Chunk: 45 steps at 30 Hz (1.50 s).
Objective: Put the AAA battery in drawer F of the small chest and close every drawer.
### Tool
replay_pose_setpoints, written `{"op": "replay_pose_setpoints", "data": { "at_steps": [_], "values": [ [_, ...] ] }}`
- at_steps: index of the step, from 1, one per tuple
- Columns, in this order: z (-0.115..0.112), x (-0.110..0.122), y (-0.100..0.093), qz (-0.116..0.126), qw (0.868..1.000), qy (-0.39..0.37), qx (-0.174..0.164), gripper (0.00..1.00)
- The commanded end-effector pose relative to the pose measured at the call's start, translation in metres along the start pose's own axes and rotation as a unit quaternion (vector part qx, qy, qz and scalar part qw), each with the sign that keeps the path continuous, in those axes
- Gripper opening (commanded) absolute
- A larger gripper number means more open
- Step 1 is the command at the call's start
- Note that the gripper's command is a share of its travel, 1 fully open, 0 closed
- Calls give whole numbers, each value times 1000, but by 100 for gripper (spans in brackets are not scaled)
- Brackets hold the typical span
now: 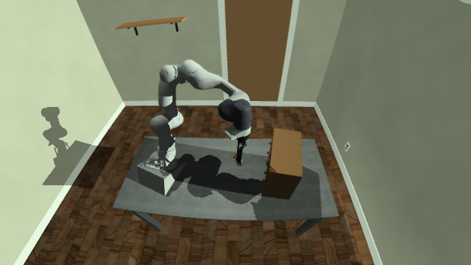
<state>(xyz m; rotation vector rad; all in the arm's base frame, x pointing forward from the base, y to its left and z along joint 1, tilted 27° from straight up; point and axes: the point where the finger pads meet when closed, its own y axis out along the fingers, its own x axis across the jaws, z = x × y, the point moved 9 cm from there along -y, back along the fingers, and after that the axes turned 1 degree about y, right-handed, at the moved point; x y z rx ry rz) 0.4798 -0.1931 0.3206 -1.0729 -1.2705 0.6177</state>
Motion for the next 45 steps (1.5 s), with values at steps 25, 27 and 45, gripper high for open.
{"op": "replay_pose_setpoints", "data": {
  "at_steps": [25, 27, 45],
  "values": [
    [0, 0, 0, 0, 1000, 0, 0, 100],
    [0, 3, 0, 0, 1000, 0, 0, 100],
    [0, 127, 1, 0, 1000, 2, 2, 100]
  ]
}}
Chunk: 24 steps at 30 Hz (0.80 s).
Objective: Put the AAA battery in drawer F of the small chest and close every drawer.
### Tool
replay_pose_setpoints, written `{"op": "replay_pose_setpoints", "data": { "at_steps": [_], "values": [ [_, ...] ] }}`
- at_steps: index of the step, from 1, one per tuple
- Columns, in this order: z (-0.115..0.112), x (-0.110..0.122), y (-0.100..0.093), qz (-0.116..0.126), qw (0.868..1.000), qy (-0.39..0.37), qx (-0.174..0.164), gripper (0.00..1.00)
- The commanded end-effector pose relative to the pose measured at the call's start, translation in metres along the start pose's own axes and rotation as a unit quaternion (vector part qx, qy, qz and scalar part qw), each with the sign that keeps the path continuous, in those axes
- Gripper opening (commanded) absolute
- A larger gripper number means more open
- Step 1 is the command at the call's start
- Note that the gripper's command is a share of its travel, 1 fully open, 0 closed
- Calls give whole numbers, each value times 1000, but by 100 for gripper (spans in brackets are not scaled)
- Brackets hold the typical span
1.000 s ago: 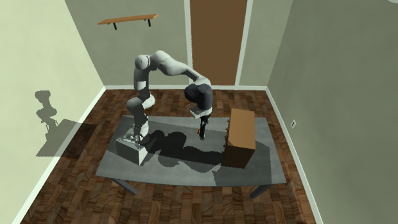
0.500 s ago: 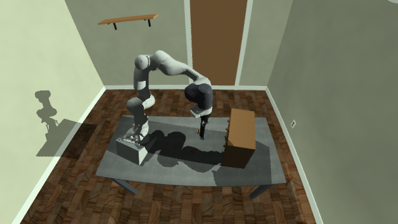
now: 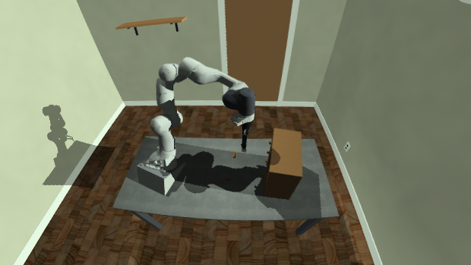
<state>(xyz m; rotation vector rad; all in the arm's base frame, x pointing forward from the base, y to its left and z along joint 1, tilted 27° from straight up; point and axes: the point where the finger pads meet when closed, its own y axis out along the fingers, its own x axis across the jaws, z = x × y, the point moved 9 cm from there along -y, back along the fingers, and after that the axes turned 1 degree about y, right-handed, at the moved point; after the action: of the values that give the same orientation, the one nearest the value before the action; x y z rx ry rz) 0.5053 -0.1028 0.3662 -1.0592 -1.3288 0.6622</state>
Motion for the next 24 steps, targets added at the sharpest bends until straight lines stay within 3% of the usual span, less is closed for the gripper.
{"op": "replay_pose_setpoints", "data": {
  "at_steps": [1, 7, 17, 24],
  "values": [
    [-2, 30, -1, -1, 999, 37, 2, 100],
    [-3, 53, -1, -1, 999, 37, 2, 100],
    [-4, 54, 0, -1, 999, 37, 0, 100],
    [-6, 54, 7, 0, 999, 37, -26, 100]
  ]
}}
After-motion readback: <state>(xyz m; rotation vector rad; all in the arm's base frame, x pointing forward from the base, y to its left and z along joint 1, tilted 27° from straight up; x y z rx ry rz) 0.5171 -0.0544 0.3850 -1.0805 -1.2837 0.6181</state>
